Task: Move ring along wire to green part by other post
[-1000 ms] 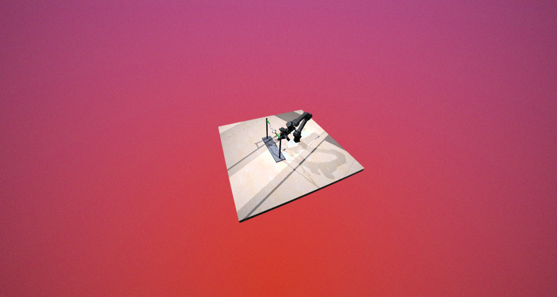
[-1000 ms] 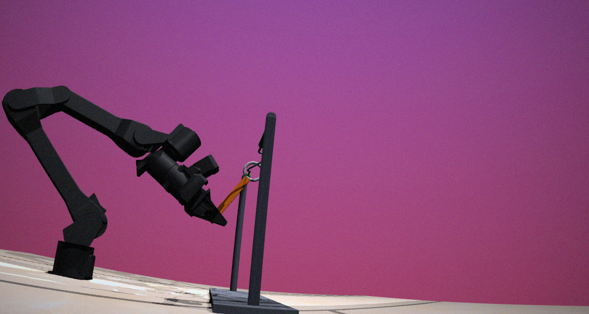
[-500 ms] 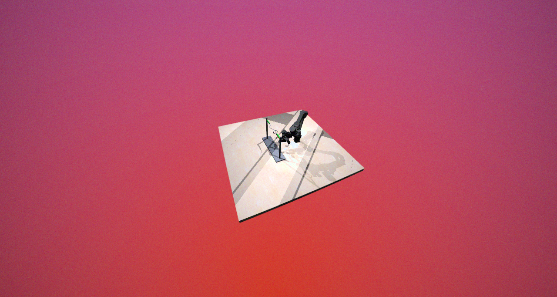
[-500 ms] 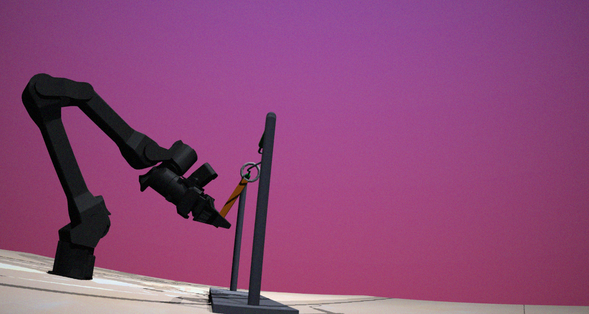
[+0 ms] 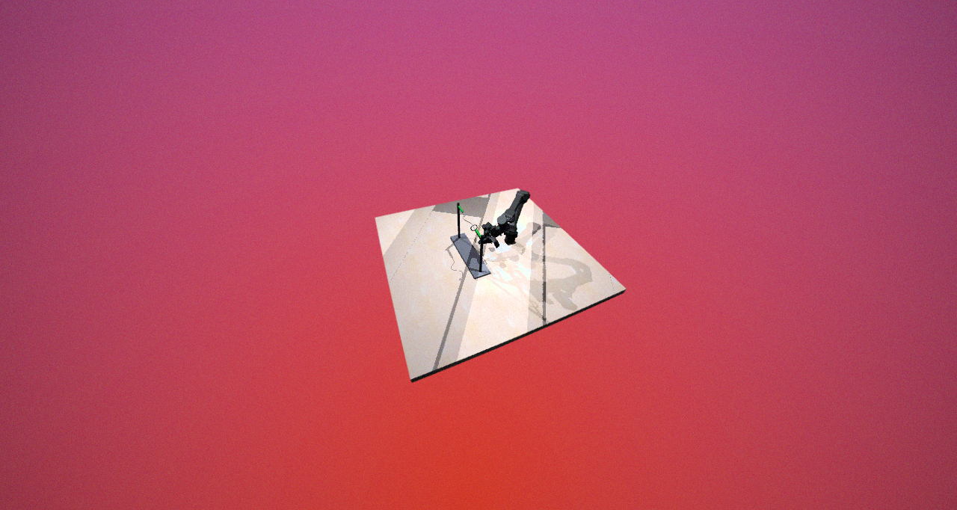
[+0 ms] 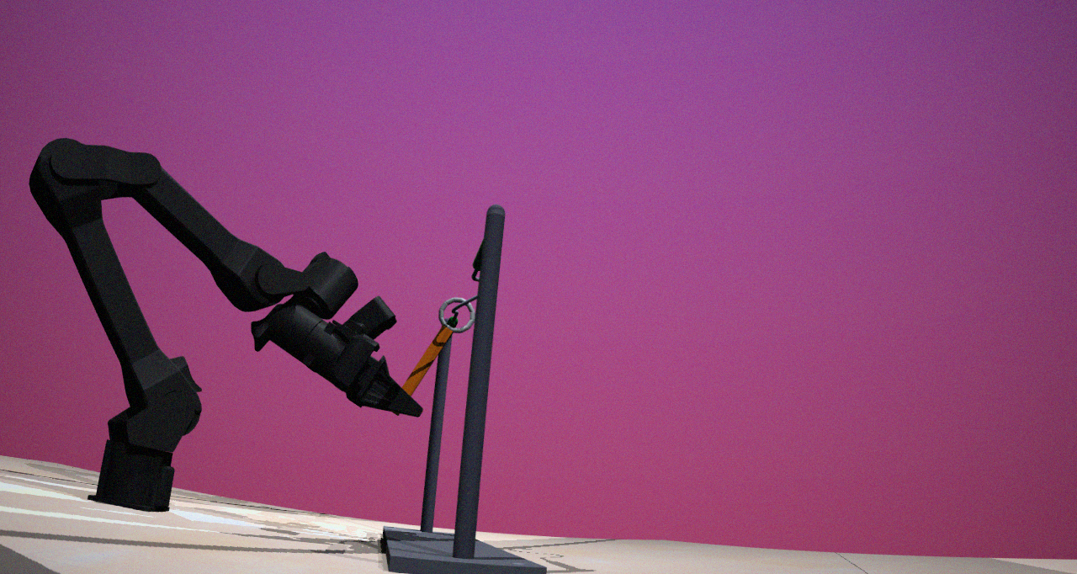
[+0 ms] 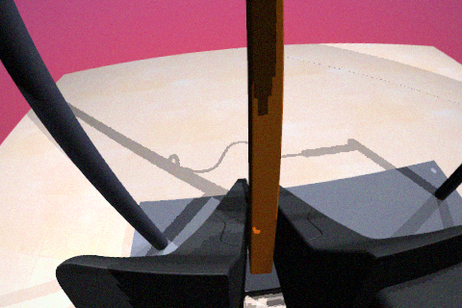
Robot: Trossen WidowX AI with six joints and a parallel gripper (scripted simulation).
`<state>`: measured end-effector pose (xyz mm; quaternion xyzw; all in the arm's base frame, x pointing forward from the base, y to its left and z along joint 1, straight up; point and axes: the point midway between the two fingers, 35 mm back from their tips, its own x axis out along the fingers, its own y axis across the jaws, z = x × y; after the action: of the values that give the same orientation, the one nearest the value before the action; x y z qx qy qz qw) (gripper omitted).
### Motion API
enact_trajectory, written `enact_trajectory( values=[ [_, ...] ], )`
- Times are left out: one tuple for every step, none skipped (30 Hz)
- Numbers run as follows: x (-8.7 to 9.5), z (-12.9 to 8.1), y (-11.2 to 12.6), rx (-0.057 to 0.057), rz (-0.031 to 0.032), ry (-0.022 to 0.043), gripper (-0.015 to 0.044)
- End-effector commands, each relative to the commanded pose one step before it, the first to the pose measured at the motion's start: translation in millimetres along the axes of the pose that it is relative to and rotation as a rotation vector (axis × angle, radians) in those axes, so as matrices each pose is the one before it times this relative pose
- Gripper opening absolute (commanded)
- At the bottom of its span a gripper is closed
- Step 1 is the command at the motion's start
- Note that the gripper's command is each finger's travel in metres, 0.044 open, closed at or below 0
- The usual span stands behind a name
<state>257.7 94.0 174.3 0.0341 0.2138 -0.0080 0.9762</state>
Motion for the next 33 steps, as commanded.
enact_trajectory(
  values=[
    [-0.26,-0.79,0.09,-0.0324,0.01630,-0.00223,-0.0150],
    [-0.01,-0.04,0.39,-0.0049,0.00221,-0.00026,-0.0150],
    [-0.01,-0.03,0.44,-0.0040,0.00185,-0.00023,-0.0150],
    [-0.01,-0.03,0.46,-0.0039,0.00180,-0.00022,-0.0150],
    [-0.01,-0.03,0.48,-0.0039,0.00183,-0.00022,-0.0150],
    [0.00,-0.02,0.51,-0.0038,0.00179,-0.00022,-0.0150],
    [0.00,-0.02,0.65,-0.0027,0.00130,-0.00021,-0.0150],
    [0.00,-0.02,0.72,-0.0023,0.00115,-0.00021,-0.0150],
    [0.00,-0.02,0.75,-0.0022,0.00109,-0.00020,-0.0150],
    [0.00,-0.02,0.75,-0.0021,0.00106,-0.00019,-0.0150],
    [0.00,-0.01,0.76,-0.0019,0.00098,-0.00019,-0.0150],
    [0.01,-0.01,0.82,-0.0012,0.00066,-0.00018,-0.0150],
    [0.01,-0.01,0.89,-0.0010,0.00058,-0.00018,-0.0150],
    [0.01,-0.01,0.90,-0.0009,0.00053,-0.00017,-0.0150],
    [0.01,-0.01,0.89,-0.0009,0.00051,-0.00017,-0.0150],
    [0.01,-0.01,0.90,-0.0008,0.00048,-0.00016,-0.0150],
    [0.01,-0.01,0.93,-0.0004,0.00035,-0.00016,-0.0150],
    [0.01,-0.01,0.96,-0.0003,0.00031,-0.00016,-0.0150],
    [0.01,-0.01,0.96,-0.0003,0.00030,-0.00016,-0.0150],
    [0.01,-0.01,0.96,-0.0003,0.00029,-0.00015,-0.0150],
    [0.01,-0.01,0.96,-0.0002,0.00027,-0.00015,-0.0150],
    [0.01,-0.01,0.98,-0.0001,0.00021,-0.00015,-0.0150],
    [0.01,-0.01,0.99,-0.0001,0.00019,-0.00015,-0.0150],
    [0.01,-0.01,0.99,0.0000,0.00018,-0.00015,-0.0150],
    [0.01,-0.01,0.99,0.0000,0.00017,-0.00015,-0.0150],
    [0.01,-0.01,0.99,0.0000,0.00016,-0.00014,-0.0150],
    [0.01,-0.01,1.00,0.0000,0.00014,-0.00014,-0.0150],
    [0.01,-0.01,1.00,0.0000,0.00013,-0.00014,-0.0150],
    [0.01,-0.01,1.00,0.0000,0.00013,-0.00014,-0.0150],
    [0.01,-0.01,1.00,0.0001,0.00013,-0.00014,-0.0150],
    [0.01,-0.01,1.00,0.0001,0.00012,-0.00014,-0.0150],
    [0.01,-0.01,1.00,0.0001,0.00012,-0.00013,-0.0150],
    [0.01,-0.01,1.00,0.0001,0.00011,-0.00013,-0.0150]
  ],
)
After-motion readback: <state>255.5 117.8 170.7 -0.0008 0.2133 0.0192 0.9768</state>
